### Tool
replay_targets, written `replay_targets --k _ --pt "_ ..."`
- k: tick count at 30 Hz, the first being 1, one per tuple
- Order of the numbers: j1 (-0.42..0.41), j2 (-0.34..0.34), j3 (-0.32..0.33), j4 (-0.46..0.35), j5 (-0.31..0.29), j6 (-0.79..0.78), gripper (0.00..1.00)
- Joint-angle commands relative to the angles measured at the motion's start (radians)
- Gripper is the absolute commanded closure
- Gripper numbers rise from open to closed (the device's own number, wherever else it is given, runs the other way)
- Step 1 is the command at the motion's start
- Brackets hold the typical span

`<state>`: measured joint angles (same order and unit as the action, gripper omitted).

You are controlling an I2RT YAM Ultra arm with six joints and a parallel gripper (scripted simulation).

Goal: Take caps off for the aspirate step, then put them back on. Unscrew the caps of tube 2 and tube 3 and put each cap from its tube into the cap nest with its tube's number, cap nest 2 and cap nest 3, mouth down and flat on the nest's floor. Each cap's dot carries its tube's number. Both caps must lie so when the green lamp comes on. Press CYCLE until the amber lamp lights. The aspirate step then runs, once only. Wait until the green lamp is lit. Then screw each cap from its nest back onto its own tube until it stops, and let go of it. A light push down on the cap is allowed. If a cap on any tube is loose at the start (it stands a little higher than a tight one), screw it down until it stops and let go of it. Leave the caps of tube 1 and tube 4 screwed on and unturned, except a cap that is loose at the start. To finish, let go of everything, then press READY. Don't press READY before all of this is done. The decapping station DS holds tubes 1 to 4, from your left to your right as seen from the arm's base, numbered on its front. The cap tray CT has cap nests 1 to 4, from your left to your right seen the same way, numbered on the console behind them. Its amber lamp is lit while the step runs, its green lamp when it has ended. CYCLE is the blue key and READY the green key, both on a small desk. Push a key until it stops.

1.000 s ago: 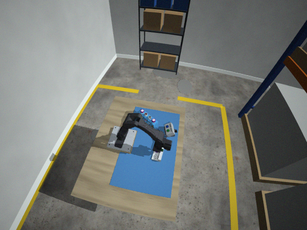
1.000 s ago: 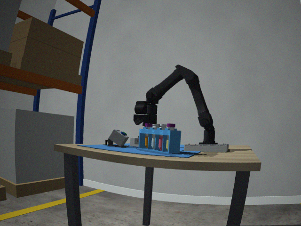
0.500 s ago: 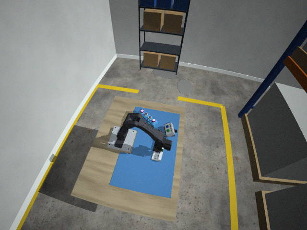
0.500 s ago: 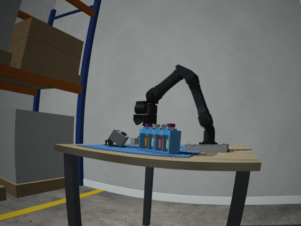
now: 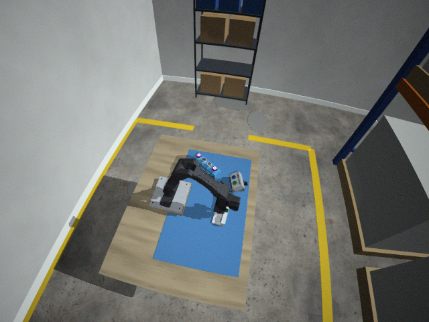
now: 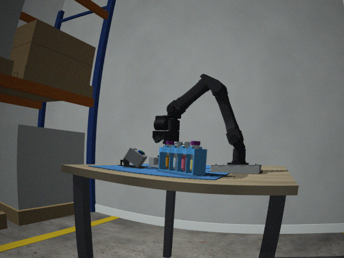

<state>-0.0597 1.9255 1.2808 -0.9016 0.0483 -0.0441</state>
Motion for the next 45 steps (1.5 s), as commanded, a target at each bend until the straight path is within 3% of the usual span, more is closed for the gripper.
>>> replay_targets --k 1,24,25,39,45 --pt "0.0 -0.004 0.009 0.011 -0.001 -0.002 1.0" --pt "-0.002 0.009 -0.009 0.043 -0.001 -0.004 1.0" --pt "-0.002 0.009 -0.009 0.043 -0.001 -0.004 0.53" --pt "-0.002 0.009 -0.009 0.043 -0.001 -0.004 0.53" --pt "0.002 -0.036 0.055 -0.067 -0.001 0.0 0.53"
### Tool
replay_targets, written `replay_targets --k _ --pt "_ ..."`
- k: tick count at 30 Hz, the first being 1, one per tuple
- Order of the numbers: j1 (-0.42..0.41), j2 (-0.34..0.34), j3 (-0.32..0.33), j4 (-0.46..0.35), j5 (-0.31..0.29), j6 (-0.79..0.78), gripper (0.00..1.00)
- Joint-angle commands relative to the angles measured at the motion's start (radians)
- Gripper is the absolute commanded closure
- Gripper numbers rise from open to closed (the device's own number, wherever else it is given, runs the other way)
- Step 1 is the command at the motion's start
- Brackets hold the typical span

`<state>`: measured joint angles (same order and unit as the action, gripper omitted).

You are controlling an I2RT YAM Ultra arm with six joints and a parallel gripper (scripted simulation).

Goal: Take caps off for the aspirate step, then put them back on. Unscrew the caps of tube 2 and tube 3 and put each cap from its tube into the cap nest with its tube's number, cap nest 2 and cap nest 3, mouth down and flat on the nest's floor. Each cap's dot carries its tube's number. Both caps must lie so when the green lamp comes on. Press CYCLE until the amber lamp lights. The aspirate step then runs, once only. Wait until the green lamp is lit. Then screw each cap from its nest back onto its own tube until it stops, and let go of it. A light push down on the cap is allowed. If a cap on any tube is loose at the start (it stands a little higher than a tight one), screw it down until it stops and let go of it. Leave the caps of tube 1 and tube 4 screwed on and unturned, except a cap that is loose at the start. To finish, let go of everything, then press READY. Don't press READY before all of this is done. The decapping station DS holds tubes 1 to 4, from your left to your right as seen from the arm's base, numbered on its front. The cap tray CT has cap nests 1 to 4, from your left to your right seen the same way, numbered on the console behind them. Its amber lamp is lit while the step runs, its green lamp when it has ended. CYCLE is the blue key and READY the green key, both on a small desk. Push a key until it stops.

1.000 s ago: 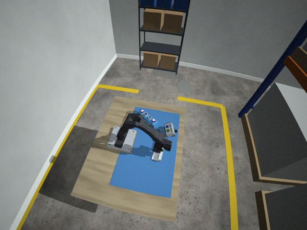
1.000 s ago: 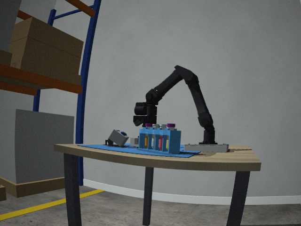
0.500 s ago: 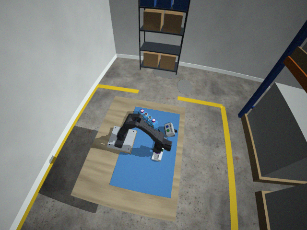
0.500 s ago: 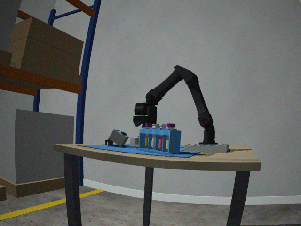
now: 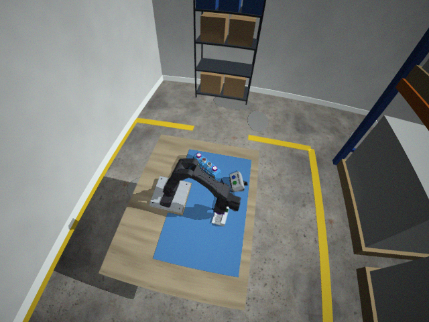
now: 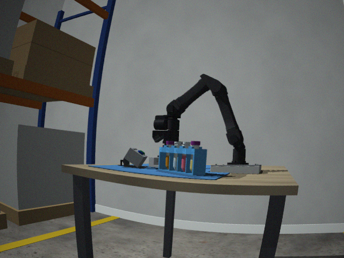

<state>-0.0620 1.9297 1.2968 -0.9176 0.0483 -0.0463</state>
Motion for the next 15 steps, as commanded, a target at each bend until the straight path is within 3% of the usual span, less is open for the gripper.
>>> replay_targets --k 1,5,15 --pt "0.005 -0.047 0.051 -0.07 -0.001 0.003 0.53" --pt "0.006 -0.059 0.077 -0.107 -0.001 0.004 0.53" --pt "0.013 -0.099 0.226 -0.297 0.0 0.011 0.53"
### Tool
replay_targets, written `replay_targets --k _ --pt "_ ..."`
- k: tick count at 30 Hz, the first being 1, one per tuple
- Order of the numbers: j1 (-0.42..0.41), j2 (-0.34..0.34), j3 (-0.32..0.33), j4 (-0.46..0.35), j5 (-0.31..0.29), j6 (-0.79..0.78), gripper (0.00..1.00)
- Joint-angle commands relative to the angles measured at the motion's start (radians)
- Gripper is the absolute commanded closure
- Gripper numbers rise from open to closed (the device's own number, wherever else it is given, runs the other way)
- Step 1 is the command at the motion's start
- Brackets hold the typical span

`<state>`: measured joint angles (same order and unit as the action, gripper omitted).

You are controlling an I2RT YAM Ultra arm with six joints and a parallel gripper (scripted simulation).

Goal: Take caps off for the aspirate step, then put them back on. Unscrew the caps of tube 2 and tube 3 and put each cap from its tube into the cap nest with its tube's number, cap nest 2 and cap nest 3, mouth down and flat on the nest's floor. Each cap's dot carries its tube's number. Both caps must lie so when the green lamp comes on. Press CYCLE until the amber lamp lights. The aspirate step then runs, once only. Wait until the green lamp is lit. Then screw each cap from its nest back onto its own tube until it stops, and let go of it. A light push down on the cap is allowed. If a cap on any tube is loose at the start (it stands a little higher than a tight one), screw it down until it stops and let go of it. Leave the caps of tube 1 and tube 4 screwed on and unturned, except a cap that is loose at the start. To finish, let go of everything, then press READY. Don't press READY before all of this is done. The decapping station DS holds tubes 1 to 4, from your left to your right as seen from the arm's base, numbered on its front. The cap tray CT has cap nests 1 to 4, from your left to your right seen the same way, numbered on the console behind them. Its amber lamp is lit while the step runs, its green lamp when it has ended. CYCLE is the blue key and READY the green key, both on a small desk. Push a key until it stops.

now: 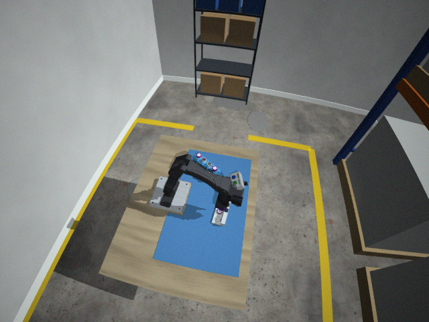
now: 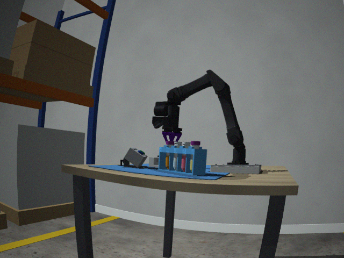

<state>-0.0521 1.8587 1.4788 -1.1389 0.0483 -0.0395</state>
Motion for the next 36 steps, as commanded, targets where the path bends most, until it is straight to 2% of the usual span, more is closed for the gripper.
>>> replay_targets --k 1,5,7,11,25,26,32,36 --pt "0.004 -0.03 0.062 -0.095 0.0 0.005 0.53" --pt "0.007 -0.034 0.135 -0.173 0.0 0.008 0.53" --pt "0.007 -0.034 0.135 -0.173 0.0 0.008 0.53" --pt "0.009 -0.033 0.208 -0.245 0.0 0.011 0.53" --pt "0.009 -0.033 0.208 -0.245 0.0 0.01 0.53" --pt "0.033 -0.029 0.204 -0.238 0.001 -0.049 1.0" --pt "0.147 -0.001 0.198 -0.21 0.004 -0.351 1.0" --pt "0.234 0.035 0.212 -0.192 0.007 -0.301 1.0"
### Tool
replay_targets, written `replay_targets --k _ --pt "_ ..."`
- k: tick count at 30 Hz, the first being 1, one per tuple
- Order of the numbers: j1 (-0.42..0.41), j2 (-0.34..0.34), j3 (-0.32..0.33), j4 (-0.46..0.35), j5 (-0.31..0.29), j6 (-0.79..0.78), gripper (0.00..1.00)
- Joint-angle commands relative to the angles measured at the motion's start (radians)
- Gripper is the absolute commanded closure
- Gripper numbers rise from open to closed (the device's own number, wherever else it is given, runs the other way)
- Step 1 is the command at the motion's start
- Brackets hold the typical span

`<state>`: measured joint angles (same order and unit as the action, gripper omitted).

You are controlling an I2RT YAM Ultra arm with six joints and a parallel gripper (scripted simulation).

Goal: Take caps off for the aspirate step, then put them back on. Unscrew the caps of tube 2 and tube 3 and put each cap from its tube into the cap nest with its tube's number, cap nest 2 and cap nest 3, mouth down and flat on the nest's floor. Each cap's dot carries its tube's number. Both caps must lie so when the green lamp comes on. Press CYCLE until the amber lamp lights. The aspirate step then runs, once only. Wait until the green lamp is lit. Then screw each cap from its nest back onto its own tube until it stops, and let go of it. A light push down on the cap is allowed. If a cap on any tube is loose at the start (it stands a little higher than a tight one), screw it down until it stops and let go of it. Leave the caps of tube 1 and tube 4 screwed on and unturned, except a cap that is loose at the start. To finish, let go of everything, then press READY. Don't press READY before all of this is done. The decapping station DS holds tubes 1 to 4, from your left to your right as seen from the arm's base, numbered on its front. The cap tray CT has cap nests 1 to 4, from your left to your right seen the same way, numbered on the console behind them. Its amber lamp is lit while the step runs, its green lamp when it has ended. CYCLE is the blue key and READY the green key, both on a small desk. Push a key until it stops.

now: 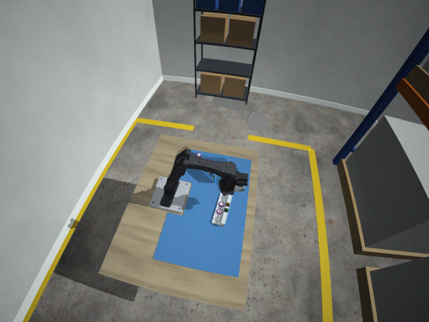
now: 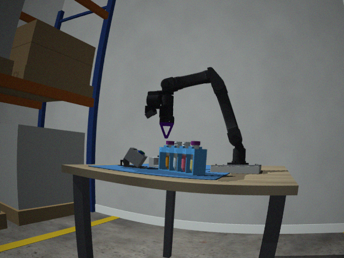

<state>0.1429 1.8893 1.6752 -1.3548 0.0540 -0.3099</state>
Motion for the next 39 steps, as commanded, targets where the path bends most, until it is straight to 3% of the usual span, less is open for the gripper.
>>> replay_targets --k 1,5,11,20,22,25,39 --pt "0.061 0.016 0.023 0.027 0.001 -0.009 1.0" --pt "0.102 0.04 0.039 0.033 0.002 0.032 1.0" --pt "0.217 0.128 0.113 0.04 0.004 0.148 1.0" --pt "0.366 0.306 0.314 0.01 0.006 0.297 1.0" --pt "0.366 0.306 0.314 0.01 0.006 0.297 1.0" --pt "0.407 0.377 0.406 -0.014 0.006 0.338 1.0" --pt "0.407 0.377 0.406 -0.014 0.006 0.338 1.0"
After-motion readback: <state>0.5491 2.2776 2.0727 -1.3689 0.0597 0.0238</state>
